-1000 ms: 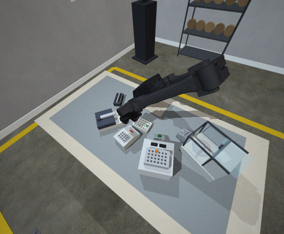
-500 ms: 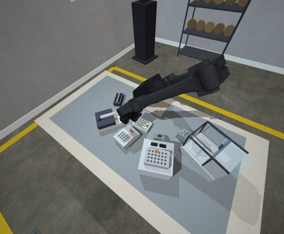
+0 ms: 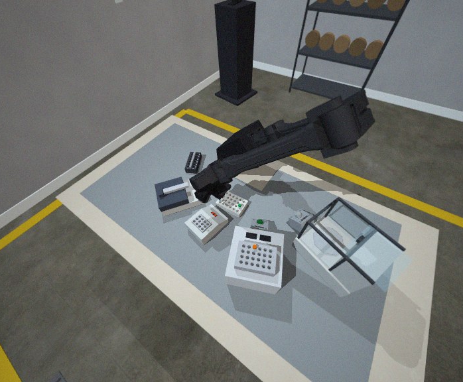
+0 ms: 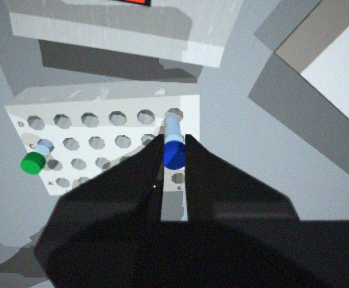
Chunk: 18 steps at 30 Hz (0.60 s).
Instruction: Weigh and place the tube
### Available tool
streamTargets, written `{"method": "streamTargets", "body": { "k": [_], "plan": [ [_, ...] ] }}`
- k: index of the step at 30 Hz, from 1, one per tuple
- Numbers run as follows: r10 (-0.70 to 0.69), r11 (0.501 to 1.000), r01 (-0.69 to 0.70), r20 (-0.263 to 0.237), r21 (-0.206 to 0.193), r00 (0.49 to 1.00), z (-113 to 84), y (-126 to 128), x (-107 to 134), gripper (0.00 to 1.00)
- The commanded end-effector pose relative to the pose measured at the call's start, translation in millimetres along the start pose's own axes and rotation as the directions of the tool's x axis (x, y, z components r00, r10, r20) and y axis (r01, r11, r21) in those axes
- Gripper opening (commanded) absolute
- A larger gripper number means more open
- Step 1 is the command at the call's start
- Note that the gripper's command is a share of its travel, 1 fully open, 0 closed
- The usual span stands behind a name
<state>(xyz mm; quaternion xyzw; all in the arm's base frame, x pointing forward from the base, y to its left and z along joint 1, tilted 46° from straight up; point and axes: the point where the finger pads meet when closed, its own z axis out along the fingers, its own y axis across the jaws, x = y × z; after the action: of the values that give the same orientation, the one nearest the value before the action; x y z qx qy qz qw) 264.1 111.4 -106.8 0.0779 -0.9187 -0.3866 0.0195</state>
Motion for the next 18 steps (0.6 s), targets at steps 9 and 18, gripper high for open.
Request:
{"method": "streamTargets", "body": {
  "k": [9,18],
  "plan": [
    [-0.015,1.0,0.015,0.039,0.011,0.999,-24.9,-14.7,-14.5,0.09],
    [-0.016,1.0,0.016,0.04,0.012,0.999,-37.2,-15.0,-15.0,0.09]
  ]
}}
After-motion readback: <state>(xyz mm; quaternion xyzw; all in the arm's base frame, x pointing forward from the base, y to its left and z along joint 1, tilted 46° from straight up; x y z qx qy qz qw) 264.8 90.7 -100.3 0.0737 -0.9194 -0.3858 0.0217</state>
